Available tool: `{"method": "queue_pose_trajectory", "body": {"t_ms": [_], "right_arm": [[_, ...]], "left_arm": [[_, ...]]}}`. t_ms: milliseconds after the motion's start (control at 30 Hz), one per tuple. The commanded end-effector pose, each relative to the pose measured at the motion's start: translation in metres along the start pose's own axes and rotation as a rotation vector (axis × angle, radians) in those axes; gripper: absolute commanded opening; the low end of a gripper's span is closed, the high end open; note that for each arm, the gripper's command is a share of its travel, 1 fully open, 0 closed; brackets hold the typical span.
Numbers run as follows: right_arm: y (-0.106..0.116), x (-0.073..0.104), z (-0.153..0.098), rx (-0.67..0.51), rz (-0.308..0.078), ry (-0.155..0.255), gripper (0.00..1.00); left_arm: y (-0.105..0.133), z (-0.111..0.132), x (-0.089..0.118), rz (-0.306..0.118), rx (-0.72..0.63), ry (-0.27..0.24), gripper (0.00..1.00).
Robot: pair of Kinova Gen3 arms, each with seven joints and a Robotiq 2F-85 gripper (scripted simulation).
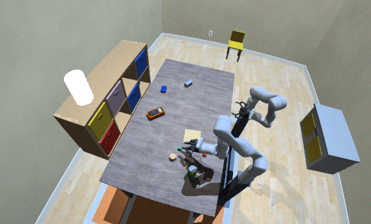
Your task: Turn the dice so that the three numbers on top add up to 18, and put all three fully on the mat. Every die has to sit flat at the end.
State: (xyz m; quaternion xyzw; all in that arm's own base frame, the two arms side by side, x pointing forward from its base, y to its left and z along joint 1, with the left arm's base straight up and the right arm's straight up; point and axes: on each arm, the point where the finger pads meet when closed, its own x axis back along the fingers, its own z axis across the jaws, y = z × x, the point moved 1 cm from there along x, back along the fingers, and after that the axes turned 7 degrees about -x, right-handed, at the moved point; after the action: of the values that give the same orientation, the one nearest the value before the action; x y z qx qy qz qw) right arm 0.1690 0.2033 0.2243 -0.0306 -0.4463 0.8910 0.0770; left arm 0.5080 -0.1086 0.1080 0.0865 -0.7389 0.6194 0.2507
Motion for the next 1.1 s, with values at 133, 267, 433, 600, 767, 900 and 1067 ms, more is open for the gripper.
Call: {"method": "queue_pose_trajectory", "body": {"t_ms": [133, 267, 433, 600, 767, 900, 1067], "right_arm": [[-0.0004, 0.0000, 0.0003, -0.001, 0.000, 0.000, 1.000], [-0.0004, 0.0000, 0.0003, -0.001, 0.000, 0.000, 1.000], [-0.0004, 0.0000, 0.0003, -0.001, 0.000, 0.000, 1.000], [-0.0004, 0.0000, 0.0003, -0.001, 0.000, 0.000, 1.000], [-0.0004, 0.0000, 0.0003, -0.001, 0.000, 0.000, 1.000], [-0.0004, 0.0000, 0.0003, -0.001, 0.000, 0.000, 1.000], [-0.0004, 0.0000, 0.0003, -0.001, 0.000, 0.000, 1.000]], "left_arm": [[-0.0014, -0.0002, -0.0010, -0.019, 0.000, 0.002, 0.466], [-0.0020, -0.0003, -0.0016, -0.037, 0.000, 0.005, 0.466], [-0.0028, -0.0004, -0.0020, -0.054, 0.000, 0.007, 0.466], [-0.0046, -0.0006, -0.0020, -0.088, 0.000, 0.011, 0.466], [-0.0070, -0.0008, -0.0015, -0.131, 0.000, 0.016, 0.466], [-0.0087, -0.0011, -0.0041, -0.170, 0.000, 0.021, 0.466], [-0.0108, -0.0014, -0.0052, -0.203, 0.000, 0.025, 0.466]]}}
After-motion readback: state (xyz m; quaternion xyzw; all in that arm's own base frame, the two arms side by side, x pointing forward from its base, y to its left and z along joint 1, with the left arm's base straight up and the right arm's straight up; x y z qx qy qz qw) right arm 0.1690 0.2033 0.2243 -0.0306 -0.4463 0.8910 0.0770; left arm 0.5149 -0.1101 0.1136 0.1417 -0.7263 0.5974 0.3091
